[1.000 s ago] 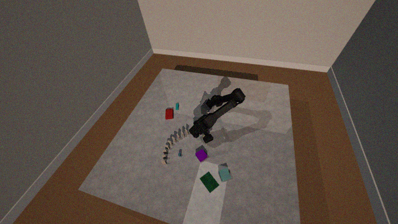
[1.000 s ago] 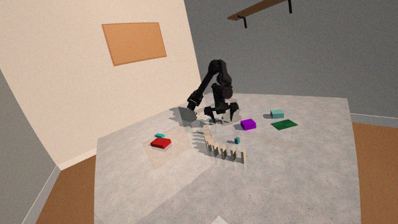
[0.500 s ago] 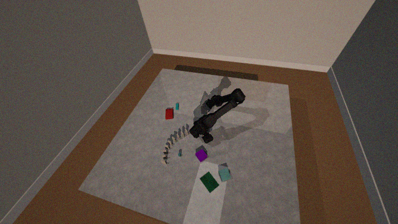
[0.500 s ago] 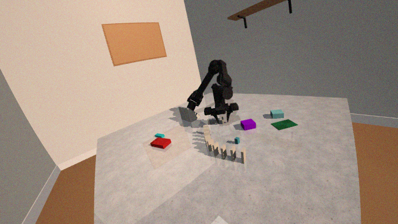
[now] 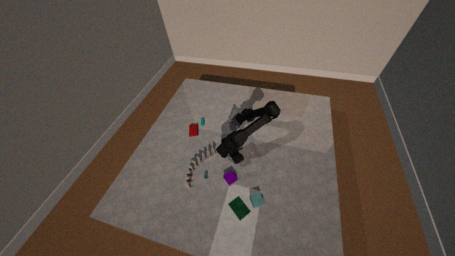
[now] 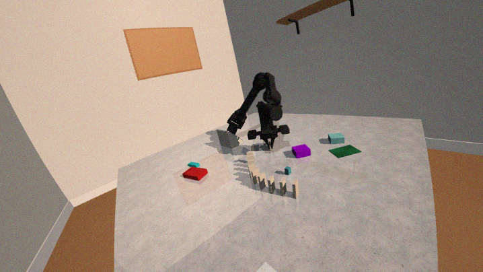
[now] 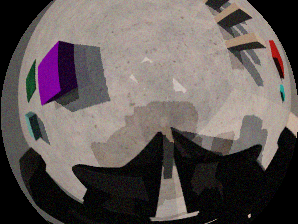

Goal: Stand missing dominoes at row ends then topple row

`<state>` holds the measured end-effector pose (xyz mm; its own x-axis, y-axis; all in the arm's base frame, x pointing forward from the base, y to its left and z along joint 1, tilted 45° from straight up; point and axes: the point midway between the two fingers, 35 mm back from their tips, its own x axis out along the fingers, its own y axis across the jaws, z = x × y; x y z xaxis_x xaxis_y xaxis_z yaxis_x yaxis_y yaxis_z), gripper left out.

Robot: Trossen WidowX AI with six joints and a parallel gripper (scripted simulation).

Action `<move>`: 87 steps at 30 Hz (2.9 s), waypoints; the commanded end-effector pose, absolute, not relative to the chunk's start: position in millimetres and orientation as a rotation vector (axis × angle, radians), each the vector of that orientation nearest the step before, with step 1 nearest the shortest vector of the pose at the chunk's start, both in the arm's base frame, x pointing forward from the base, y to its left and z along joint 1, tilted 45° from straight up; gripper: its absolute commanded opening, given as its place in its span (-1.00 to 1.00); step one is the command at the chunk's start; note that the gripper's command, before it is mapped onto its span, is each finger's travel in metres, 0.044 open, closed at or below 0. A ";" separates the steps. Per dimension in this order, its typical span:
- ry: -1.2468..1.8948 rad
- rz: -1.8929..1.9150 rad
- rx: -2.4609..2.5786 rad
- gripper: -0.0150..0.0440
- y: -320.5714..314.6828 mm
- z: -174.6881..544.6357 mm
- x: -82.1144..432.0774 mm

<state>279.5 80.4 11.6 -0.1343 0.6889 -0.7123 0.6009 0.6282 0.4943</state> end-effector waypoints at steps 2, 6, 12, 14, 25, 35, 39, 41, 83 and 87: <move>1.817 0.108 1.040 -0.41 62.0 34.4 282.7; 1.817 0.106 1.039 -0.41 28.8 74.9 287.7; 1.817 0.105 1.038 -0.41 8.8 99.5 290.7; 1.814 0.111 1.030 -0.41 10.5 101.1 291.1; 1.649 0.536 0.652 -0.41 130.1 221.5 266.3; 1.601 0.610 0.521 -0.41 157.2 241.0 243.7; 1.562 0.556 0.424 -0.41 160.4 226.6 242.9; 1.537 0.529 0.380 -0.41 161.9 220.2 243.1; 0.599 0.136 0.295 -0.41 197.9 205.5 252.2; 0.506 0.117 0.363 -0.41 198.0 211.6 246.7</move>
<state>250.8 198.4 208.3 0.8375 0.2078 -0.5053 -0.0350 0.9433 0.3300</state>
